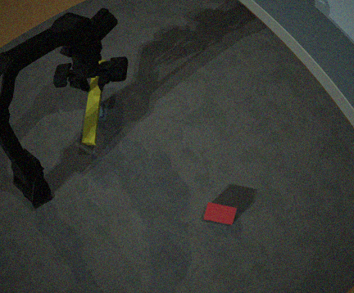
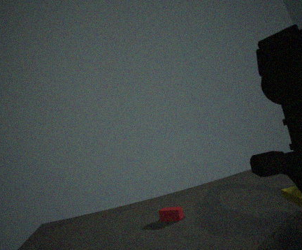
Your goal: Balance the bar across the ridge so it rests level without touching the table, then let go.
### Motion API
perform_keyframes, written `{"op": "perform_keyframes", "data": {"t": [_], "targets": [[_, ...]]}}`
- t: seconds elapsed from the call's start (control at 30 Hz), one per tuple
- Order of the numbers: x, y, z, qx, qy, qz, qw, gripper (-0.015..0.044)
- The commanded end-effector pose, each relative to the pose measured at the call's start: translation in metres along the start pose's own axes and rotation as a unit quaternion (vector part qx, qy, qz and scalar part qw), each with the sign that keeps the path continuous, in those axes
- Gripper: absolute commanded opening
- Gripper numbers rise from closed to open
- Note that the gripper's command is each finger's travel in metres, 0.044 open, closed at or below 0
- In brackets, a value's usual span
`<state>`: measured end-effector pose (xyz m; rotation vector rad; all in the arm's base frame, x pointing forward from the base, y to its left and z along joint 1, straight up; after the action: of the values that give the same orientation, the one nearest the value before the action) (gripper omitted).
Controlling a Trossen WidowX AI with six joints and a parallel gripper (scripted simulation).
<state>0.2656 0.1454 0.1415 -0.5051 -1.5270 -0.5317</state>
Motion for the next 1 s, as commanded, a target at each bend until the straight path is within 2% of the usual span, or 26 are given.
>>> {"op": "perform_keyframes", "data": {"t": [0.0,0.97], "targets": [[-0.0008,0.0004,0.0001,-0.001,0.001,-0.001,1.000,0.0000],[-0.0032,0.0000,0.0002,-0.001,0.001,-0.001,1.000,0.0000]]}}
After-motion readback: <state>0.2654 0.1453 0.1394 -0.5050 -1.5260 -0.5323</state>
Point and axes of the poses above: the point midway between the two fingers, 35 mm back from their tips, its own x axis back along the fingers, its own z axis across the jaws, y = z × x, the point moved 3 cm from there along x, back along the fingers, and after that the axes turned 8 degrees about -x, right-handed, at the moved point
